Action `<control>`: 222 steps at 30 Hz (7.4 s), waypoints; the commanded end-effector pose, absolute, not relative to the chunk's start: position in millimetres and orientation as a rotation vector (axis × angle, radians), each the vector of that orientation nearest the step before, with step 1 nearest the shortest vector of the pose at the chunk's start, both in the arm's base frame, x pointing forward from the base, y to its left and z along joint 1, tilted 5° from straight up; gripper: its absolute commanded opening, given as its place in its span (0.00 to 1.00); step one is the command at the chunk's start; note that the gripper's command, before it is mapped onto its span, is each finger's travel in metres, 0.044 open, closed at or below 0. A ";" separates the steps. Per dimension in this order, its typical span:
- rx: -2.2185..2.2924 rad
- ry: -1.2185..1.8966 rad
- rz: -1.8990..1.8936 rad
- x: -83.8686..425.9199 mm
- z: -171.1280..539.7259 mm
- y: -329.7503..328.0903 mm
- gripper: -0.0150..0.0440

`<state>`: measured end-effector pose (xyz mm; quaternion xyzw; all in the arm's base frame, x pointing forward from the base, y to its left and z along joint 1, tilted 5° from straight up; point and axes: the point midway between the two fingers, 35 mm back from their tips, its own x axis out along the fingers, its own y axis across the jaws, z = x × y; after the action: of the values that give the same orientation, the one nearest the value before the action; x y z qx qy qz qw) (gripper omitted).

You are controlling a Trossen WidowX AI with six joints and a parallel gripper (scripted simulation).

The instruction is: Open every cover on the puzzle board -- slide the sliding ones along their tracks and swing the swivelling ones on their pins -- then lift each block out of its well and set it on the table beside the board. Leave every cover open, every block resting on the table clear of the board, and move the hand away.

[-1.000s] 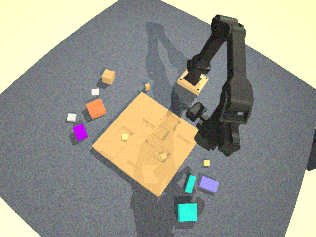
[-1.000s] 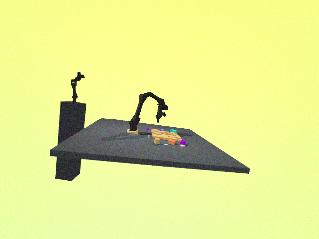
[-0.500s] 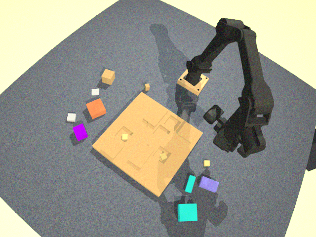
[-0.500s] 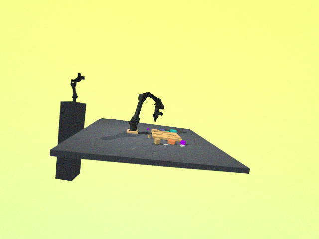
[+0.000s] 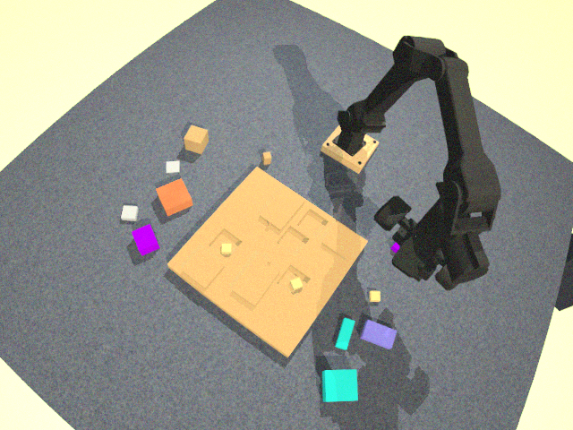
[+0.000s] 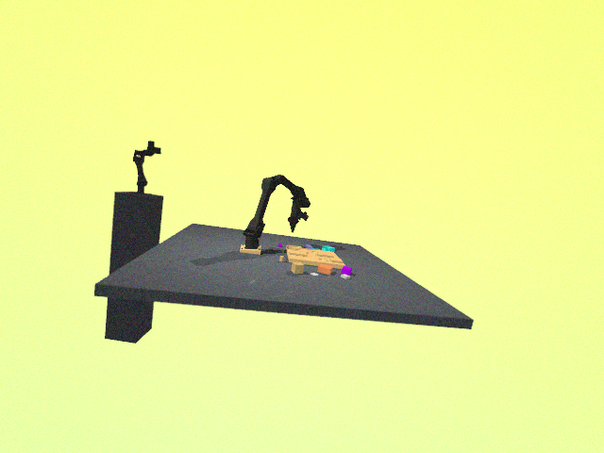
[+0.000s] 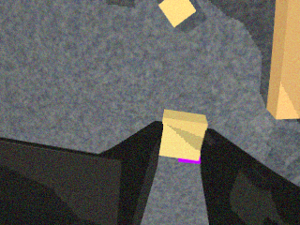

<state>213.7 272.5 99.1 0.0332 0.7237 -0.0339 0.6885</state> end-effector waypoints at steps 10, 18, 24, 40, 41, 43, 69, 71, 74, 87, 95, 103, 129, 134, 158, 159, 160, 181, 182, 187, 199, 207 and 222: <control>0.073 1.627 -0.083 212.0 74.7 273.0 0.39; 0.073 1.627 -0.083 211.6 61.5 273.4 0.39; 0.073 1.627 -0.083 211.0 51.6 273.4 0.39; 0.073 1.627 -0.083 208.4 25.7 272.0 0.39; 0.073 1.627 -0.083 208.2 24.1 271.8 0.39; 0.073 1.627 -0.083 207.8 20.9 271.5 0.39; 0.072 1.622 -0.079 206.7 6.0 270.5 0.83; 0.072 1.622 -0.079 206.7 6.0 270.5 0.92; 0.072 1.622 -0.079 207.2 10.6 270.9 1.00; 0.073 1.625 -0.081 210.0 51.5 271.9 1.00; 0.073 1.627 -0.083 209.8 77.3 270.1 1.00; 0.098 1.619 -0.107 216.8 81.3 265.3 0.87; 0.320 1.562 -0.363 321.6 79.2 170.8 0.25; 0.355 1.556 -0.403 338.2 79.3 149.1 0.25; 0.533 1.523 -0.594 396.2 78.4 28.4 0.25; 0.540 1.521 -0.602 397.6 78.3 23.0 0.25; 0.547 1.520 -0.610 399.0 78.2 17.5 0.25; 0.584 1.511 -0.649 405.9 39.3 -16.0 0.25; 0.584 1.511 -0.649 405.6 34.6 -15.9 0.25; 0.584 1.511 -0.649 405.5 27.6 -14.7 0.25; 0.584 1.511 -0.649 405.1 18.9 -15.2 0.25; 0.584 1.511 -0.649 404.9 15.6 -15.4 0.25; 0.583 1.511 -0.650 401.5 13.6 -23.0 0.25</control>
<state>404.9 -18.8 15.8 0.2585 0.6617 -0.2843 0.6438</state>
